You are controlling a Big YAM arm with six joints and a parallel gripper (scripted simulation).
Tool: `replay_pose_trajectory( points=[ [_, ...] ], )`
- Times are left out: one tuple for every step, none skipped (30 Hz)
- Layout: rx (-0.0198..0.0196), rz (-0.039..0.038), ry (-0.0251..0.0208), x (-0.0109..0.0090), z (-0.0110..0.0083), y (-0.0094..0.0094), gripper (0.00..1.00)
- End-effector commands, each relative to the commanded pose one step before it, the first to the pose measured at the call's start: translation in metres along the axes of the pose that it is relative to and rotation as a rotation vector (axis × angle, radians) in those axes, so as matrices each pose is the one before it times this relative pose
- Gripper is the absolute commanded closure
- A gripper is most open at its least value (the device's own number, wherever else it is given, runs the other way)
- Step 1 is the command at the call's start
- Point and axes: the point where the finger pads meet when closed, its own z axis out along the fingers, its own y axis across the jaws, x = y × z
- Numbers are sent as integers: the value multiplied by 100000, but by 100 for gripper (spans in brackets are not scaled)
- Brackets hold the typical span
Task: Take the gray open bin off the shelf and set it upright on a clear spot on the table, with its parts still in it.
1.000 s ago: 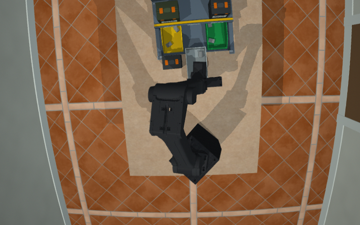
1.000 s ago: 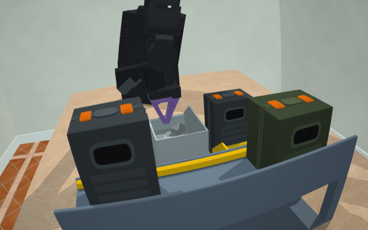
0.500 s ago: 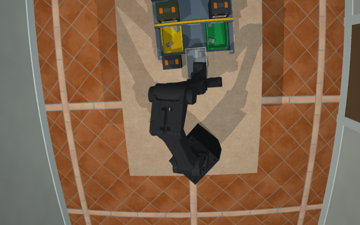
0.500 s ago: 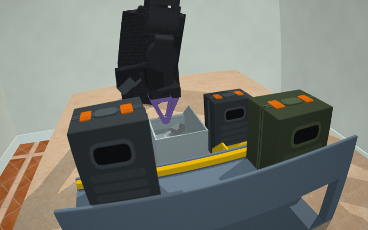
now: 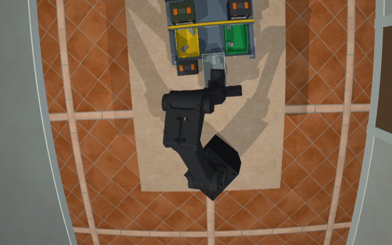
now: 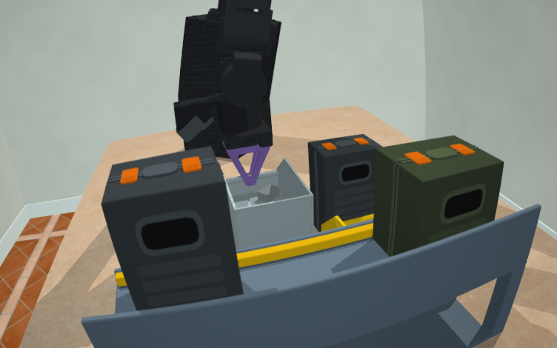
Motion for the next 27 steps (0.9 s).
replay_pose_trajectory(
  points=[
    [-867, -29, 33, -453, -40, -397, 100],
    [151, 63, 10, -11, 36, -132, 100],
    [108, 4, 11, 7, 25, -112, 100],
    [45, -48, 17, 21, 9, -86, 100],
    [-111, -82, -1, 23, -32, -24, 100],
    [-284, -86, -26, 5, -49, 65, 100],
    [-261, -32, -31, -15, -32, 60, 100],
    [-102, 36, -18, -27, 4, -11, 100],
    [80, 77, -2, -25, 37, -98, 100],
    [148, 51, 8, -5, 28, -143, 100],
    [130, -5, 19, 22, -5, -154, 100],
    [0, 0, 0, 0, 0, 0, 100],
    [0, 0, 0, 0, 0, 0, 100],
    [-734, -570, -21, 127, -120, 303, 100],
    [481, 179, 51, 5, 16, -355, 100],
    [354, 184, 26, -20, 31, -269, 100],
    [188, 151, -19, -40, 42, -160, 100],
    [188, 146, 11, -33, 43, -160, 100],
    [154, 96, 14, -19, 35, -142, 100],
    [-41, 6, -6, -2, -15, -59, 100],
    [-209, -103, -14, 23, -57, 15, 100],
    [-333, -168, -23, 27, -57, 93, 100],
    [-242, -133, -14, 14, -10, 74, 100],
    [-31, -20, 2, -9, 41, -16, 100],
    [97, 88, 5, -29, 48, -91, 100],
    [96, 117, -5, -27, 6, -122, 100],
    [52, 74, -13, -6, -42, -127, 100]
  ],
)
